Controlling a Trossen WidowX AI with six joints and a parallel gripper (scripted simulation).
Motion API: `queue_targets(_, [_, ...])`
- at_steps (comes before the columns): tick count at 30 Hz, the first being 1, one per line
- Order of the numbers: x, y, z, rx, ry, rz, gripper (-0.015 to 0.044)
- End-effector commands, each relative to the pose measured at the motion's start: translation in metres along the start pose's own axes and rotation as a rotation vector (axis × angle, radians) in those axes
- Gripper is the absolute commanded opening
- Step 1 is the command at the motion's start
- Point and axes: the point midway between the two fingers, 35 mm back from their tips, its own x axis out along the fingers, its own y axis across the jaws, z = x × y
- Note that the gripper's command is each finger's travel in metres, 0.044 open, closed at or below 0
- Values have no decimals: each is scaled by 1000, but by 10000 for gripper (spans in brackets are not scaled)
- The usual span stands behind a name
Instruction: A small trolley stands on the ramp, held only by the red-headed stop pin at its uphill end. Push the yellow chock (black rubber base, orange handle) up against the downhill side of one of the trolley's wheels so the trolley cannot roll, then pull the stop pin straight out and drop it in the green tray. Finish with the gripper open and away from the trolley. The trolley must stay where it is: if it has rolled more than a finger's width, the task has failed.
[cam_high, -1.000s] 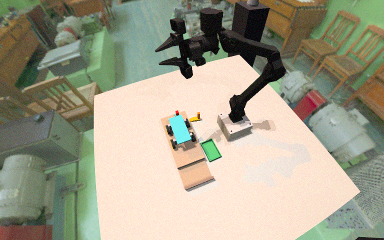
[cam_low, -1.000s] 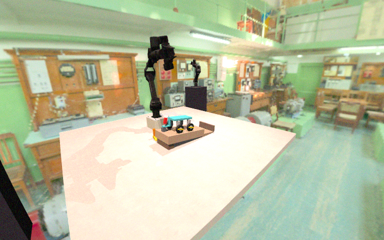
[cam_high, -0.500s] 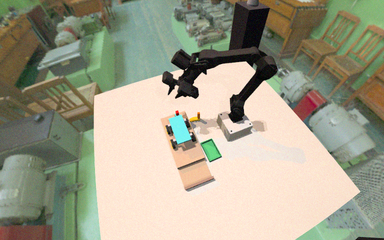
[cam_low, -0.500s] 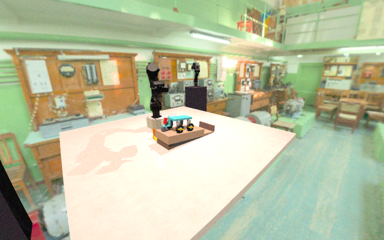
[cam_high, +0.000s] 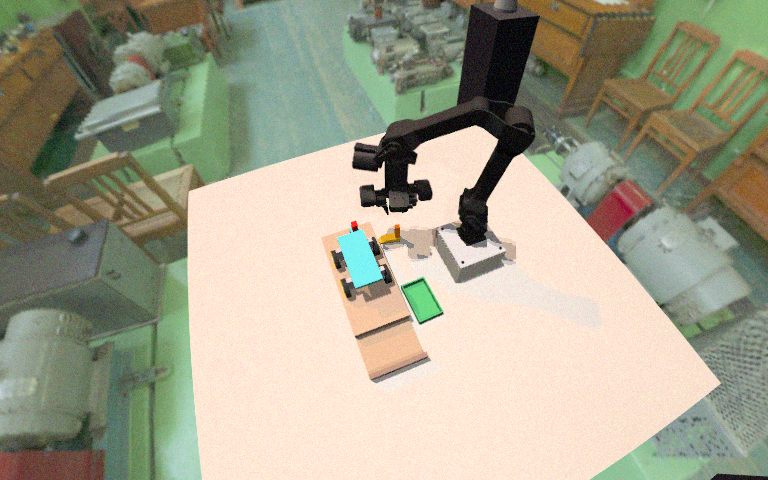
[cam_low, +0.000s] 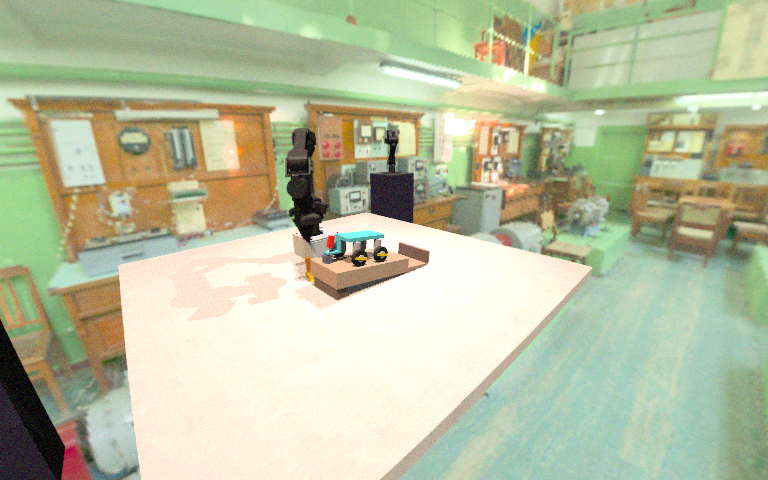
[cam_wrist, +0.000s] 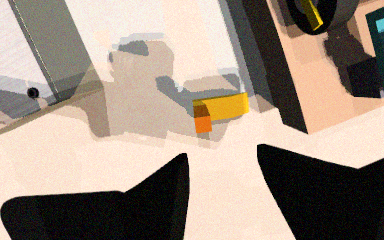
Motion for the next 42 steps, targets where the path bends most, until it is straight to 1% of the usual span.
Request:
queue_targets(1, [3, 6, 0, -8, 0, 29, 190])
queue_targets(15, [45, 7, 0, -8, 0, 29, 190])
queue_targets(23, [51, 7, 0, -8, 0, 29, 190])
queue_targets(42, [79, 8, 0, -8, 0, 30, 190])
